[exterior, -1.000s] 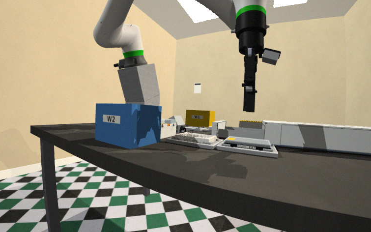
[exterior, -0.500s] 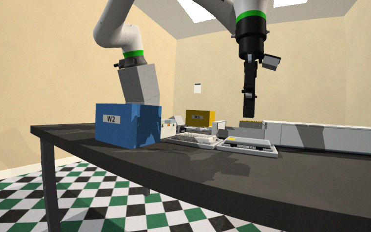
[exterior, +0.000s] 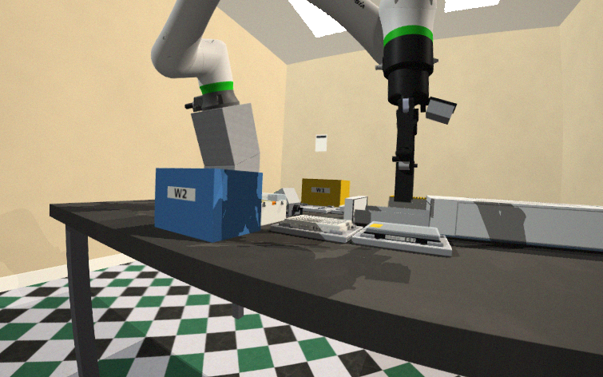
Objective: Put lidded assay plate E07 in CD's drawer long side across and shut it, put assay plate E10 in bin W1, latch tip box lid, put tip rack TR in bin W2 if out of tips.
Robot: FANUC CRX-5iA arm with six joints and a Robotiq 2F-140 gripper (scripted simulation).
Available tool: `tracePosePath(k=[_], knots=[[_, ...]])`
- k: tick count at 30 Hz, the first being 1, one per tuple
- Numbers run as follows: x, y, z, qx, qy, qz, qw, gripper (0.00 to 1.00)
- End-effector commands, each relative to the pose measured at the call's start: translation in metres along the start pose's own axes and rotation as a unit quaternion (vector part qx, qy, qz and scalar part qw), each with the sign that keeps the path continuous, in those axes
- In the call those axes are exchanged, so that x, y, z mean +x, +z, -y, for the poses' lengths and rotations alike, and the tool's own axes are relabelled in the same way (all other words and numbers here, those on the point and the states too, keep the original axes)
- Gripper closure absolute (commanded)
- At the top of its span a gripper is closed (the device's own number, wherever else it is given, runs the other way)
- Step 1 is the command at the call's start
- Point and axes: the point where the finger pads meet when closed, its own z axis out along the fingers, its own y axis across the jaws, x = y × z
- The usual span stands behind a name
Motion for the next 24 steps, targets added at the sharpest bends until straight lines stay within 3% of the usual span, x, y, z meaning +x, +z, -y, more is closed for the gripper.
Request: tracePosePath(k=[1,24], knots=[[0.001,0.004,0.0,0.0,0.0,-0.001,1.0,0.3],[0.001,0.032,0.0,0.0,0.0,-0.001,1.0,0.3]])
